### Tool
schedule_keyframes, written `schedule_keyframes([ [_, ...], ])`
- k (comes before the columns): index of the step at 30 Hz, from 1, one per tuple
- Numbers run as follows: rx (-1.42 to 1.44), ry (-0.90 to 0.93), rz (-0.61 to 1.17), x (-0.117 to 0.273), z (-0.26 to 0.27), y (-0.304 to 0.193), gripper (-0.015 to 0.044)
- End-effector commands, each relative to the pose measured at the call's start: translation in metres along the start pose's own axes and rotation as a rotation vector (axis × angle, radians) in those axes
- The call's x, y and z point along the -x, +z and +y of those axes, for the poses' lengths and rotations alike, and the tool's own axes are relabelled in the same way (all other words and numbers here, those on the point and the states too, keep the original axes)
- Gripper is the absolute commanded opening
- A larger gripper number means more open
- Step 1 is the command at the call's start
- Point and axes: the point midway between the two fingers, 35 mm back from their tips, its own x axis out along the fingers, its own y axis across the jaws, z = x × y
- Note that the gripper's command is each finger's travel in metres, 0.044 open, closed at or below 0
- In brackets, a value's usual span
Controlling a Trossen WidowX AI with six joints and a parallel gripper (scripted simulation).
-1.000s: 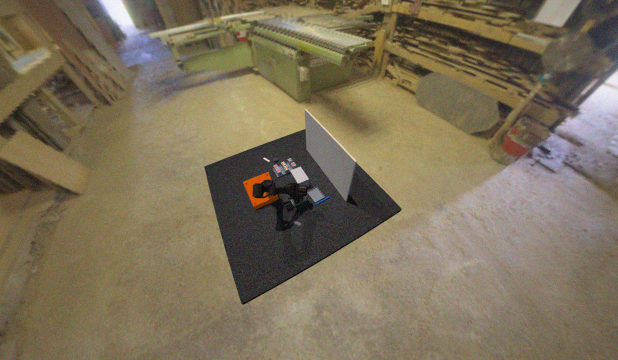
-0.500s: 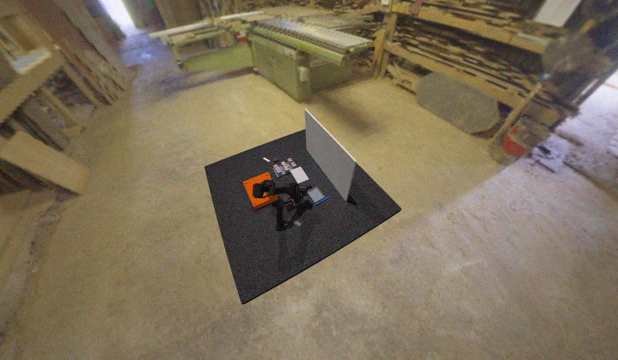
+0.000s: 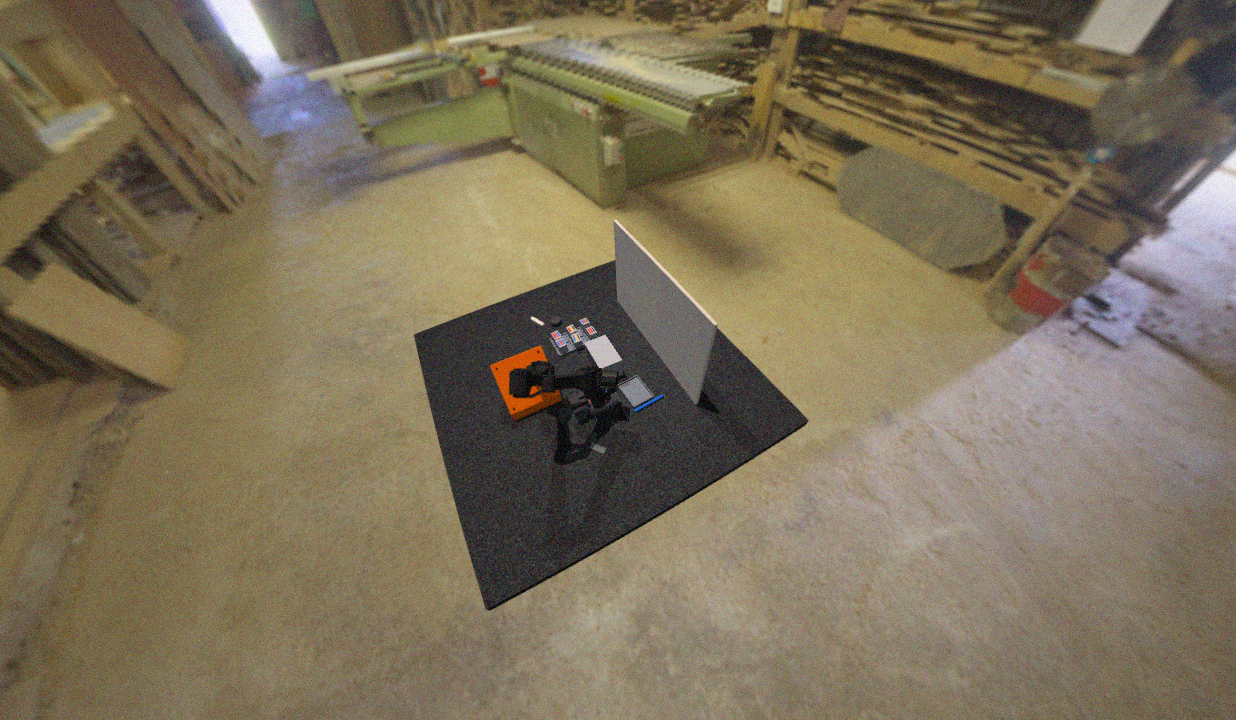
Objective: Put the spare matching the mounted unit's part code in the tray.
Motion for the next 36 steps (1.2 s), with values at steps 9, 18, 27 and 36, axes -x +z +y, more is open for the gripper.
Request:
schedule_keyframes([
  [9, -0.005, 0.000, 0.012, 0.040, 0.005, -0.002, 0.0000],
  [18, 0.000, 0.001, 0.001, 0.074, 0.000, 0.000, 0.0000],
  [27, 0.006, 0.004, 0.011, 0.082, 0.000, -0.003, 0.0000],
  [36, -0.002, 0.015, 0.026, 0.113, -0.002, -0.006, 0.0000],
])
